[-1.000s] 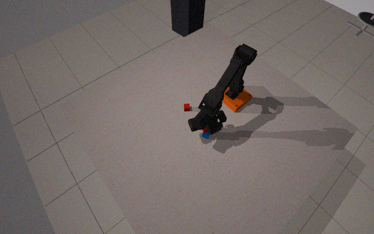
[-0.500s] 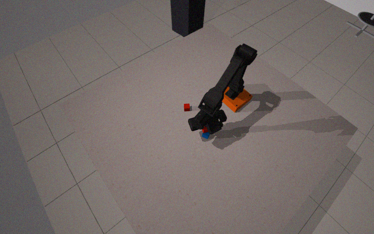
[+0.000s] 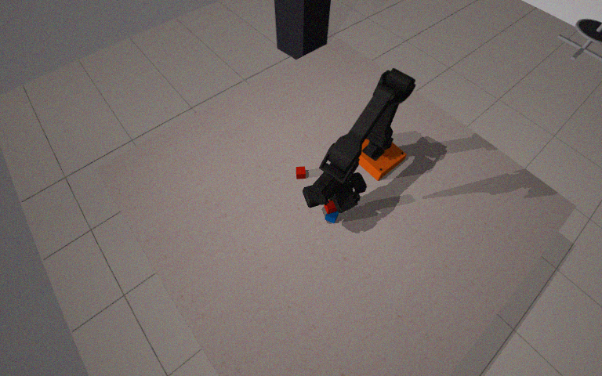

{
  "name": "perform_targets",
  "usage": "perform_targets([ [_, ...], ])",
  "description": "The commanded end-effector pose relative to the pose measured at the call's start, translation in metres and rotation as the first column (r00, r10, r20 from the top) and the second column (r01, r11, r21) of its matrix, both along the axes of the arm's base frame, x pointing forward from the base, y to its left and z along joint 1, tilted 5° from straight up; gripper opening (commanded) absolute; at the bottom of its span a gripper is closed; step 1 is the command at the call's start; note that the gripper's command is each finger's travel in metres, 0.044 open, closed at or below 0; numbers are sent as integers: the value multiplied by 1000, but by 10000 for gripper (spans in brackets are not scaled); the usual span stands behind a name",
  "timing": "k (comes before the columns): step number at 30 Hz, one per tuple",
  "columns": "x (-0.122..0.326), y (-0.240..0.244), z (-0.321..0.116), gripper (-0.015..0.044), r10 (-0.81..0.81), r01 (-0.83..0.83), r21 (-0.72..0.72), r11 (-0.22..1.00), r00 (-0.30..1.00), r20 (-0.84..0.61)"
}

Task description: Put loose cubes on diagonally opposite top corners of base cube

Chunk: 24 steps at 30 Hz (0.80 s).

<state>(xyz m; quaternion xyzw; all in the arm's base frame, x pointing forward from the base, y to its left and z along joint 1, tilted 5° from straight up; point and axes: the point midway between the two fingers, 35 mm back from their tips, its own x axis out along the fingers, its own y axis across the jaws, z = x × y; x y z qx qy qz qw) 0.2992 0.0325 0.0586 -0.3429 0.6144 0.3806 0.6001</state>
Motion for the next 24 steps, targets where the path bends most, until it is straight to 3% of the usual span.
perform_targets([
  [1, 0, 0, 4, 205, 4, -4, 0, 1000, 1000, 5],
  [5, 1, -12, 4, 265, -16, 16, -2, 1000, 1000, 2],
  [24, -34, -167, 34, 265, -222, 222, -25, 975, 975, -7],
])
